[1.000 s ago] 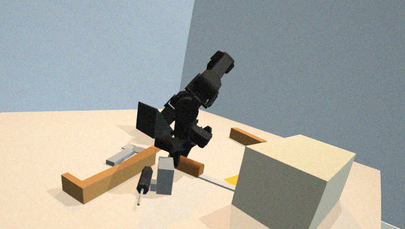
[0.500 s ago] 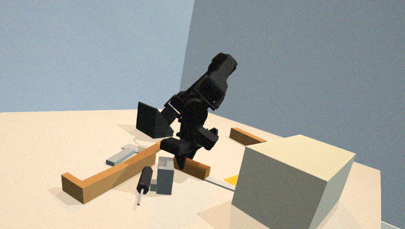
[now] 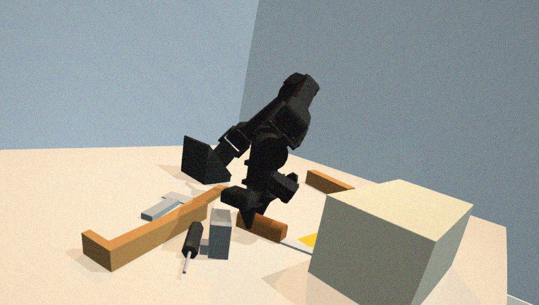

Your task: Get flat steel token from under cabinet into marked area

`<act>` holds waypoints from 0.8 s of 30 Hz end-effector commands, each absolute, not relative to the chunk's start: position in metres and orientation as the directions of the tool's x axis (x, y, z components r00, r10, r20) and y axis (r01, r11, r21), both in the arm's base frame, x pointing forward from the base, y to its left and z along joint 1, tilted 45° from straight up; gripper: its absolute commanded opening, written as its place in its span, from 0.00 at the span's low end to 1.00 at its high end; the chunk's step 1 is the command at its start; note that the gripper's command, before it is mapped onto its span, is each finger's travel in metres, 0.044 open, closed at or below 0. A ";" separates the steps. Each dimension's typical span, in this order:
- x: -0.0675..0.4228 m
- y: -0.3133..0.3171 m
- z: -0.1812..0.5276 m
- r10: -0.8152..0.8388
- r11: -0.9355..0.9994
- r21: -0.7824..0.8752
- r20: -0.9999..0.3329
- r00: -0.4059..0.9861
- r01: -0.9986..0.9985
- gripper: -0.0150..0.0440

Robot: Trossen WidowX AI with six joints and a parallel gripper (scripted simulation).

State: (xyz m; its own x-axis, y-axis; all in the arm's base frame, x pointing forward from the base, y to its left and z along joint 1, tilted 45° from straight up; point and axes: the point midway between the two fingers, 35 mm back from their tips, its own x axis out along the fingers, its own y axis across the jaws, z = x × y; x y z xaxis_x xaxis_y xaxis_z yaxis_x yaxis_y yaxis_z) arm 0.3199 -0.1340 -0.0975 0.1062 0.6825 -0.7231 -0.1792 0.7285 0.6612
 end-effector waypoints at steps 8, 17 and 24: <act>0.333 -0.134 -0.095 0.682 0.729 0.660 -0.724 0.107 -0.180 0.25; 0.343 -0.133 -0.093 0.682 0.729 0.660 -0.724 0.108 -0.180 0.25; 0.351 -0.133 -0.091 0.682 0.729 0.660 -0.724 0.108 -0.180 0.25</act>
State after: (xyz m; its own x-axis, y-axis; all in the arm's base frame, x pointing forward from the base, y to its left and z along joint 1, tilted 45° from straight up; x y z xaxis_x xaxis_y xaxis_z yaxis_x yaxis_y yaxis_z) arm 0.3473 -0.1327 -0.0921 0.1075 0.6829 -0.7225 -0.1806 0.7281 0.6613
